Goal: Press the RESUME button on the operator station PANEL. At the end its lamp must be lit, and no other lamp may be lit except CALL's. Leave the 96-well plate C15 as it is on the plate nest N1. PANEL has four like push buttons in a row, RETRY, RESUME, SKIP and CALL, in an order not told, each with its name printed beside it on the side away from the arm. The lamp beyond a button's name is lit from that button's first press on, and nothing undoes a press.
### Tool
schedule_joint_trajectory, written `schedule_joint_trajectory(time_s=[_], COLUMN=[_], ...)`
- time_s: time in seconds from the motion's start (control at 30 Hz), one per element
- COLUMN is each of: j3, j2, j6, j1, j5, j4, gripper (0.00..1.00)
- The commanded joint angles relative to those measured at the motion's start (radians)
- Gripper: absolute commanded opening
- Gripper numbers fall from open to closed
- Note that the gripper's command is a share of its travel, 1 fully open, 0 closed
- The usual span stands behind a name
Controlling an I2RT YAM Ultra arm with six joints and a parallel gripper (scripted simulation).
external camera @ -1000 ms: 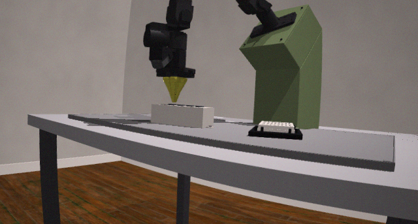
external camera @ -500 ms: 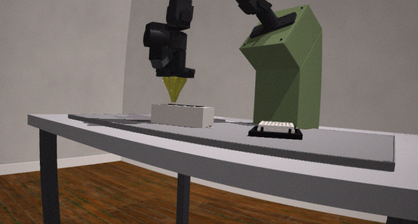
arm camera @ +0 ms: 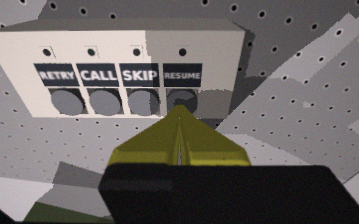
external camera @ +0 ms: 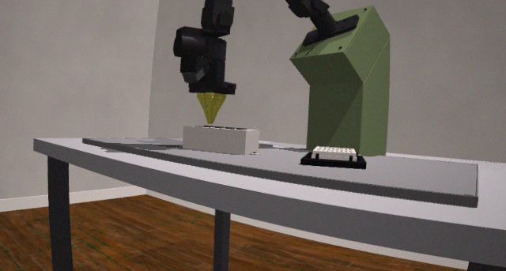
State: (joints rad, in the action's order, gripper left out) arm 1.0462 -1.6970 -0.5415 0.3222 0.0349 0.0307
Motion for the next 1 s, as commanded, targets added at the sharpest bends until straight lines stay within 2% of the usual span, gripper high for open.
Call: schedule_joint_trajectory(time_s=[0.0, 0.43, 0.63, 0.7, 0.73, 0.8, 0.97], j3=[0.026, 0.026, 0.03, 0.03, 0.019, 0.026, 0.034], j2=[0.031, 0.031, -0.014, -0.014, 0.02, 0.019, -0.02], j6=[0.005, 0.005, 0.005, 0.005, 0.005, 0.005, 0.005], j1=[-0.004, -0.004, -0.005, -0.005, -0.005, -0.005, -0.006], j5=[0.0, 0.0, -0.001, -0.001, -0.001, -0.001, -0.002], j4=[-0.009, -0.009, -0.019, -0.019, -0.007, -0.02, -0.025], gripper=[0.0, 0.0, 0.0, 0.0, 0.0, 0.0, 0.0])
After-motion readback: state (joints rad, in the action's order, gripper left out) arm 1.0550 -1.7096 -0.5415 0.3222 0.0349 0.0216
